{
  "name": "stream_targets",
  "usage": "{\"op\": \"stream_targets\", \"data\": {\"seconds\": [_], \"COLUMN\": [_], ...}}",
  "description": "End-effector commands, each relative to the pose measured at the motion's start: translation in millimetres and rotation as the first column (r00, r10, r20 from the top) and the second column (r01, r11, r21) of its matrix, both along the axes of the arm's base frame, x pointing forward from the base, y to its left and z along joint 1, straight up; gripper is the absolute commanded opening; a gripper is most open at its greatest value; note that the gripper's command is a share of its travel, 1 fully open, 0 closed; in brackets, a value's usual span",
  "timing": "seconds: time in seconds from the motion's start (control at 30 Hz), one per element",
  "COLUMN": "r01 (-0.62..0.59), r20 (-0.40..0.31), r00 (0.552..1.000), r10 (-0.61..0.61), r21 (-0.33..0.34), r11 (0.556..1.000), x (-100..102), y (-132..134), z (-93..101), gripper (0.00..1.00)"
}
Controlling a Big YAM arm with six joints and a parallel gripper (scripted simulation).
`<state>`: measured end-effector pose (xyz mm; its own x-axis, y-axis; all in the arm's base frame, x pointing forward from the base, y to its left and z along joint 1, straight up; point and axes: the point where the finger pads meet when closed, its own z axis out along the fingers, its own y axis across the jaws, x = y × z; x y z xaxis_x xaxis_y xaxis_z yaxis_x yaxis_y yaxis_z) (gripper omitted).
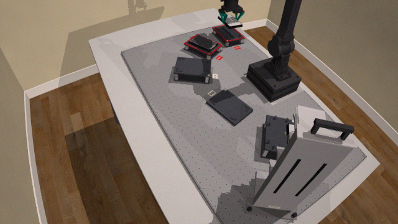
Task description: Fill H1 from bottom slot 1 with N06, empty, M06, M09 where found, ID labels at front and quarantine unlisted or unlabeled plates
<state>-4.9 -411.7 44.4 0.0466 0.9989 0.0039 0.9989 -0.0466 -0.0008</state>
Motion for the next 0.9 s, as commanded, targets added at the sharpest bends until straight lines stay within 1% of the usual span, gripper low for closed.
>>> {"op": "stream_targets", "data": {"seconds": [0.0,0.1,0.3,0.4,0.43,0.57,0.73,0.87], "r01": [-0.003,-0.003,-0.003,-0.003,-0.004,-0.004,-0.004,-0.004], "r20": [-0.001,0.0,0.0,0.0,-0.001,0.0,0.0,0.0], "r00": [1.0,1.0,1.0,1.0,1.0,1.0,1.0,1.0], "r10": [0.003,0.003,0.003,0.003,0.003,0.004,0.004,0.004], "r21": [-0.034,-0.026,-0.017,-0.023,-0.054,-0.016,-0.028,-0.025], "r11": [0.999,1.0,1.0,1.0,0.999,1.0,1.0,1.0], "x": [-0.7,-0.4,0.2,0.3,0.3,0.7,1.2,1.5], "y": [-15.1,-9.3,-7.5,-9.2,-18.5,-7.0,-10.6,-11.2], "z": [4.1,-0.2,-7.3,-5.9,6.1,-11.7,-10.9,-15.0], "gripper": [0.86,0.86,0.86,0.86,0.86,0.86,0.86,0.86]}}
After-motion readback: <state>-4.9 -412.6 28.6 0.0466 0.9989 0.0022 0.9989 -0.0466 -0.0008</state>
